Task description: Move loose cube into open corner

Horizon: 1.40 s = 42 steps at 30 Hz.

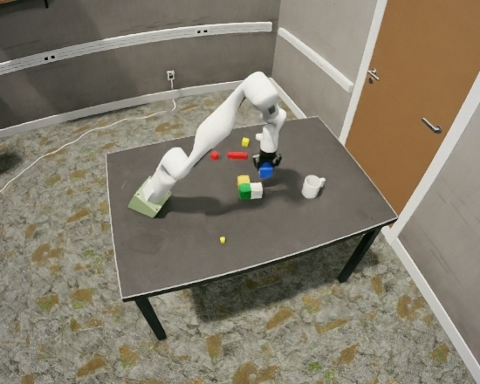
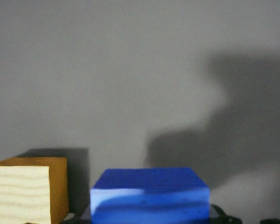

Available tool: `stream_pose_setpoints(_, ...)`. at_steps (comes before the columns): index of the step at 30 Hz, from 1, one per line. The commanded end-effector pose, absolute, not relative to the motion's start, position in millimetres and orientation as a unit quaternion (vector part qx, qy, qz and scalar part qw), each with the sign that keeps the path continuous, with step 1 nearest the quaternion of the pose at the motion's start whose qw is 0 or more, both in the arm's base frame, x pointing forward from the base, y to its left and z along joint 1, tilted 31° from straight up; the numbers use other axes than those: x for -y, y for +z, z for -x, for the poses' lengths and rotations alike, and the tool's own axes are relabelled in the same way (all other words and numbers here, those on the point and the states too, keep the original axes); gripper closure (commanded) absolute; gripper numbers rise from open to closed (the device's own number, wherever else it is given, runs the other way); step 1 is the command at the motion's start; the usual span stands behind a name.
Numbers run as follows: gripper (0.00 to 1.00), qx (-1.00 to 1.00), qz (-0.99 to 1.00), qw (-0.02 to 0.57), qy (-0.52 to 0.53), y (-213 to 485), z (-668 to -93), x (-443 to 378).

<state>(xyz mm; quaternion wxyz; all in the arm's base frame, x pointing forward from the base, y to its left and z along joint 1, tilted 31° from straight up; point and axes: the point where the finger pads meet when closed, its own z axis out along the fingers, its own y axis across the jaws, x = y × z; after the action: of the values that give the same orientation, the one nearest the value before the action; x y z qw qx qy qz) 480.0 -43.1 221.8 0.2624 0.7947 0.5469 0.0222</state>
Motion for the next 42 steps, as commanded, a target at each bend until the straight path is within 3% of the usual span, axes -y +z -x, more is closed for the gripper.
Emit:
stream_pose_setpoints(1,0.9,-0.547,-0.795,0.263,0.023,222.1,-480.3,42.8)
stream_pose_setpoints(42,0.9,-0.547,-0.795,0.263,0.023,188.6,-493.0,58.1)
